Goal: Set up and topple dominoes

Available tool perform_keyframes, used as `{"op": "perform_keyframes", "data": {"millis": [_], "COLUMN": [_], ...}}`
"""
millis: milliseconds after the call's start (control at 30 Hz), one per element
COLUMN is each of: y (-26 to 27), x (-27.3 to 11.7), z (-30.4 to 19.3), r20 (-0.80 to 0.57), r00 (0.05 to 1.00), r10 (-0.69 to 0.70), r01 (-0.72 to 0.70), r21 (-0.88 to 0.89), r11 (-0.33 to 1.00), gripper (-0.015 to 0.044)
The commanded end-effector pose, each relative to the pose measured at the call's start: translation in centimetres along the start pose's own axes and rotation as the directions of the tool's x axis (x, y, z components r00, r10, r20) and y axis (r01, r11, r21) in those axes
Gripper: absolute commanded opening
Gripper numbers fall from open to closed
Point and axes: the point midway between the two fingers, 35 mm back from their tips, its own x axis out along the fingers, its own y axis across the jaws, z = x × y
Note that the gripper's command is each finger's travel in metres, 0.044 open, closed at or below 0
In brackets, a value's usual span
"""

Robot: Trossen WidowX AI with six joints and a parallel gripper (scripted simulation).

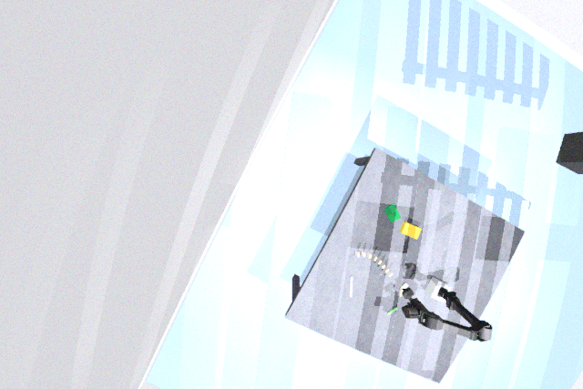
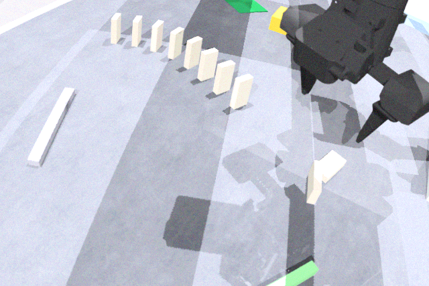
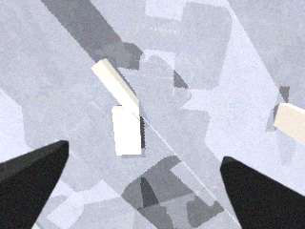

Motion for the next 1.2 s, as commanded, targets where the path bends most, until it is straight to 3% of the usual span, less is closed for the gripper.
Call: {"op": "perform_keyframes", "data": {"millis": [0,200,467,1100,1167], "y": [2.0,2.0,1.8,1.9,1.9], "x": [1.0,1.2,7.4,9.1,9.1], "z": [-1.0,-1.0,-0.9,-0.7,-0.7], "r20": [0.001,0.001,0.001,0.001,0.001], "r00": [1.000,1.000,1.000,1.000,1.000], "r10": [0.009,0.009,0.009,0.009,0.009], "r01": [-0.009,-0.009,-0.009,-0.009,-0.009], "r21": [-0.156,-0.156,-0.156,-0.156,-0.156], "r11": [0.988,0.988,0.988,0.988,0.988], "gripper": [0.0440,0.0440,0.0440,0.0440,0.0387]}}
